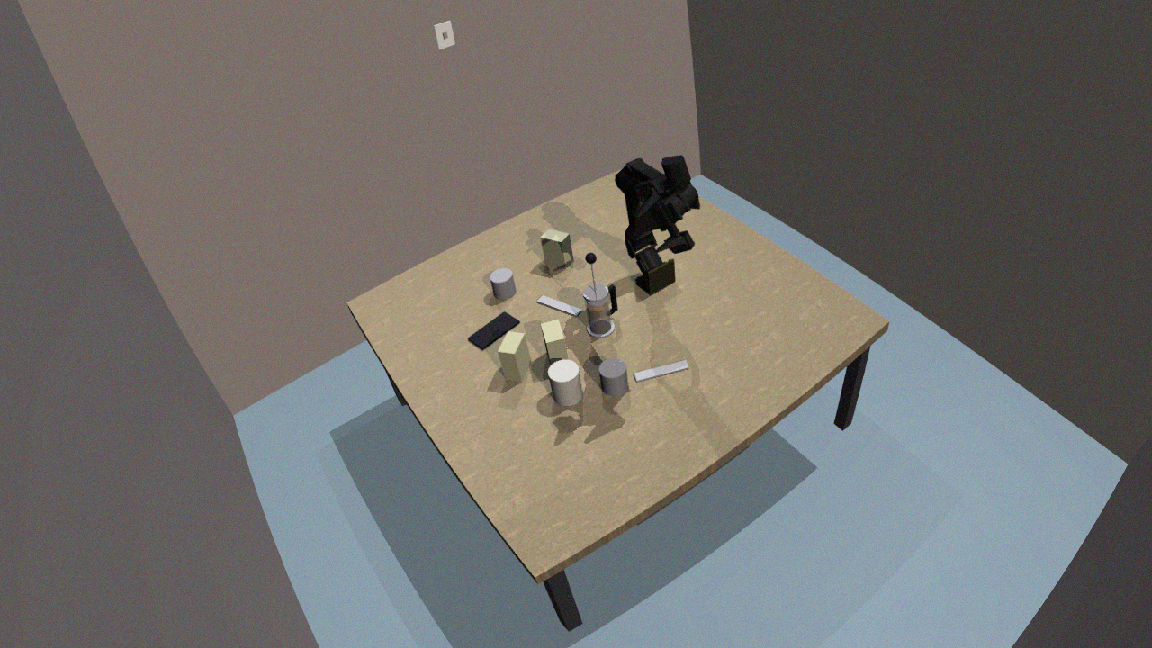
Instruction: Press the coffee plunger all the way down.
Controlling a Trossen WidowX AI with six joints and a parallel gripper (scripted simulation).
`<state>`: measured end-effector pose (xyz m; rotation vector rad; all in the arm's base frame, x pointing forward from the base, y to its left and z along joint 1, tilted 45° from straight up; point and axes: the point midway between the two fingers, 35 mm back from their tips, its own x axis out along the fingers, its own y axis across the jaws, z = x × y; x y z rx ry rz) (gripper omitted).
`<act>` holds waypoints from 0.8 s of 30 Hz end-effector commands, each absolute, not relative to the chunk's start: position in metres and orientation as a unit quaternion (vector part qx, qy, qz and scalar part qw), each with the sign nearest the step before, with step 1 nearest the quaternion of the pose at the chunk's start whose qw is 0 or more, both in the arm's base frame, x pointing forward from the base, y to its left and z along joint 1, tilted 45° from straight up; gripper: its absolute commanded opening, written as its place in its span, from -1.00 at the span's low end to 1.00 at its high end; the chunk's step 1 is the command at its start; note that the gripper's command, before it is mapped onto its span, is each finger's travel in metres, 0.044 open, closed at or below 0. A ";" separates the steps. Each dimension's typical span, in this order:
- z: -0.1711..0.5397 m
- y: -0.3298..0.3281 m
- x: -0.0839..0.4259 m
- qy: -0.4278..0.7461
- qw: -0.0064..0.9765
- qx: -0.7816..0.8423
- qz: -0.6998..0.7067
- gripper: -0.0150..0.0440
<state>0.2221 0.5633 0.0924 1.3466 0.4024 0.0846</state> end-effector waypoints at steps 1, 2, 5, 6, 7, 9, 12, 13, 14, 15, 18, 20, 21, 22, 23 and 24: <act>0.120 0.498 0.224 0.205 0.913 0.351 0.027 1.00; 0.123 0.490 0.223 0.207 0.923 0.323 0.026 1.00; 0.131 0.467 0.222 0.214 0.948 0.236 0.024 1.00; 0.134 0.458 0.221 0.218 0.953 0.207 0.024 1.00; 0.137 0.449 0.221 0.221 0.959 0.175 0.024 1.00; 0.142 0.431 0.219 0.226 0.968 0.110 0.023 1.00; 0.151 0.401 0.216 0.235 0.972 0.012 0.023 1.00; 0.153 0.391 0.215 0.238 0.971 -0.021 0.023 1.00; 0.156 0.381 0.213 0.242 0.969 -0.055 0.023 1.00; 0.159 0.370 0.212 0.245 0.965 -0.088 0.023 1.00; 0.166 0.337 0.207 0.254 0.949 -0.186 0.024 1.00; 0.172 0.315 0.202 0.261 0.933 -0.247 0.025 1.00; 0.174 0.304 0.200 0.264 0.923 -0.279 0.025 1.00; 0.177 0.293 0.198 0.267 0.913 -0.309 0.026 1.00; 0.179 0.281 0.196 0.270 0.901 -0.339 0.026 1.00; 0.181 0.270 0.194 0.273 0.889 -0.368 0.027 1.00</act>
